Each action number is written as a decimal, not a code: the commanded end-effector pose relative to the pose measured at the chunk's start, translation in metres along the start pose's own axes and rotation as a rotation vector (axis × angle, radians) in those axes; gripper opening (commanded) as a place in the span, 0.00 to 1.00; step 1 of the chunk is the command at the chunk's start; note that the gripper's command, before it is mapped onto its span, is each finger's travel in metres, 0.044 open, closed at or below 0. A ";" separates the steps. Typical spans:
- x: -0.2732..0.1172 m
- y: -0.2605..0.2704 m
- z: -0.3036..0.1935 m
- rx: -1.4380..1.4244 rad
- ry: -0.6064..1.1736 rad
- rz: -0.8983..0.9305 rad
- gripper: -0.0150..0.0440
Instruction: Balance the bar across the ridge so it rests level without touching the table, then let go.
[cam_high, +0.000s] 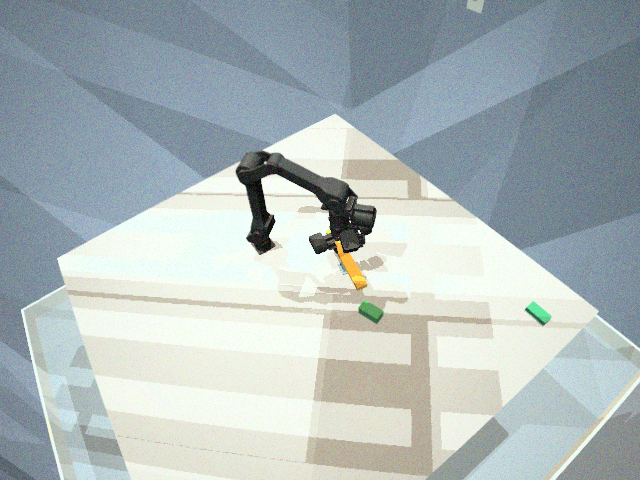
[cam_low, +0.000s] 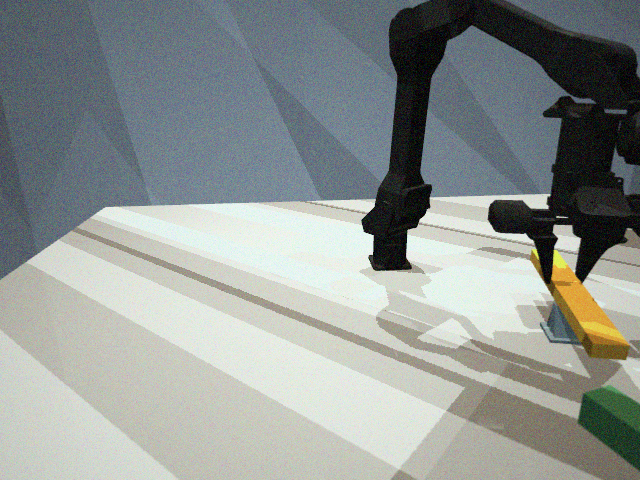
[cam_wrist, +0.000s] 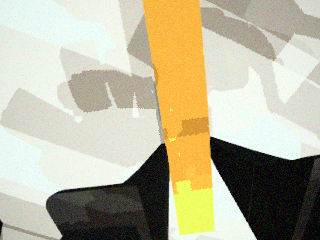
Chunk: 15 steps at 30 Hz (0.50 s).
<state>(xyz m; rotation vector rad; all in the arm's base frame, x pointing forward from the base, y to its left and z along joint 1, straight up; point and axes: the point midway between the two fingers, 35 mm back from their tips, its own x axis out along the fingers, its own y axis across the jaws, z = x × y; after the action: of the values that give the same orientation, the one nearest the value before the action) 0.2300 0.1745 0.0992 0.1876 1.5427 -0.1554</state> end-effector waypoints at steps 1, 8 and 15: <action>0.001 0.000 0.000 0.000 0.000 -0.001 0.25; 0.002 0.000 0.000 0.000 0.000 -0.001 0.25; 0.002 0.000 0.000 0.000 0.000 -0.001 0.25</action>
<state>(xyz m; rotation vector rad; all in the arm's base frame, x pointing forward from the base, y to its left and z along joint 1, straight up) 0.2301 0.1745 0.0980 0.1877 1.5427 -0.1555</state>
